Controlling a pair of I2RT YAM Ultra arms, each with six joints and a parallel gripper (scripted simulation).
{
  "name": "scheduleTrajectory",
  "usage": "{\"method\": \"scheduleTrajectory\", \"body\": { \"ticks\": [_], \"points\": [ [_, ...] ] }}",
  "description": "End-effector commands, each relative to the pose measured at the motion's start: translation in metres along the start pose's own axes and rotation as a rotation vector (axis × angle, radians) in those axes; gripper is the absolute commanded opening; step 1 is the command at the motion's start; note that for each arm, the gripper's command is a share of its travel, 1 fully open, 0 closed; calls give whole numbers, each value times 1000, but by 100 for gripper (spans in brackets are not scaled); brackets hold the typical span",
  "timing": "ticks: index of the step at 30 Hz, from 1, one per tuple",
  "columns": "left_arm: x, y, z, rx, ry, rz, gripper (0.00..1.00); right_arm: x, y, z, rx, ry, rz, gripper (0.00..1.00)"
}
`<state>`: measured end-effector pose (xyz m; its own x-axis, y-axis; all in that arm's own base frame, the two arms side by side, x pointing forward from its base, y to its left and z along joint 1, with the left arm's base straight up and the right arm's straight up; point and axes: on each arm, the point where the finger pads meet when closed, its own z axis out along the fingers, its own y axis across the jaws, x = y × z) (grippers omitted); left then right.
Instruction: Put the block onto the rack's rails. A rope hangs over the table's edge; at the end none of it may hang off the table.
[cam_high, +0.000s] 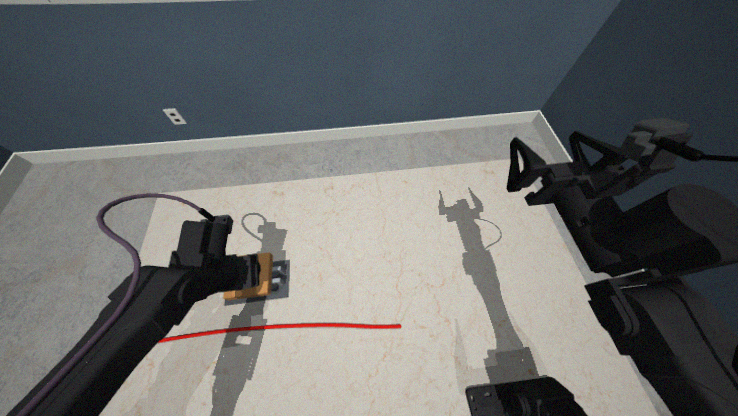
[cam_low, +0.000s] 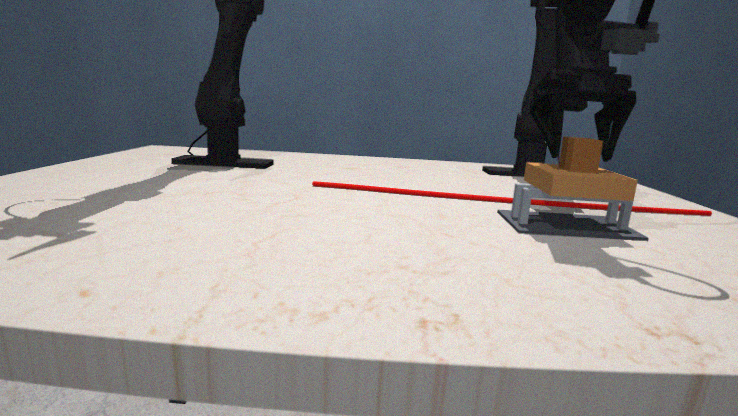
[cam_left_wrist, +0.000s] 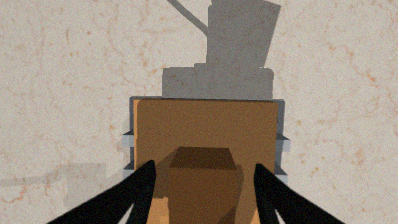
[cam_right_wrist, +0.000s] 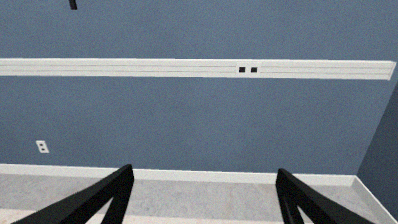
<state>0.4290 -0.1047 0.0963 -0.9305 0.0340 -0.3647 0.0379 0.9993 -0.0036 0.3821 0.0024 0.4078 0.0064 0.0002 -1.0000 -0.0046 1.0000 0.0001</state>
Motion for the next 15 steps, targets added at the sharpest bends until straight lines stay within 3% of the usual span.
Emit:
{"method": "scheduleTrajectory", "body": {
  "ticks": [1, 6, 15],
  "points": [
    [-31, -7, -29, 20, -119, -6, 68, -39, -8, -11, 26, -84, -9, 100],
    [-15, -4, -33, 3, -56, -3, 68, -39, -8, -11, 26, -84, -9, 100],
    [-22, -1, -36, 6, -84, -13, 68, -39, -8, -11, 26, -84, -9, 100]
  ]
}}
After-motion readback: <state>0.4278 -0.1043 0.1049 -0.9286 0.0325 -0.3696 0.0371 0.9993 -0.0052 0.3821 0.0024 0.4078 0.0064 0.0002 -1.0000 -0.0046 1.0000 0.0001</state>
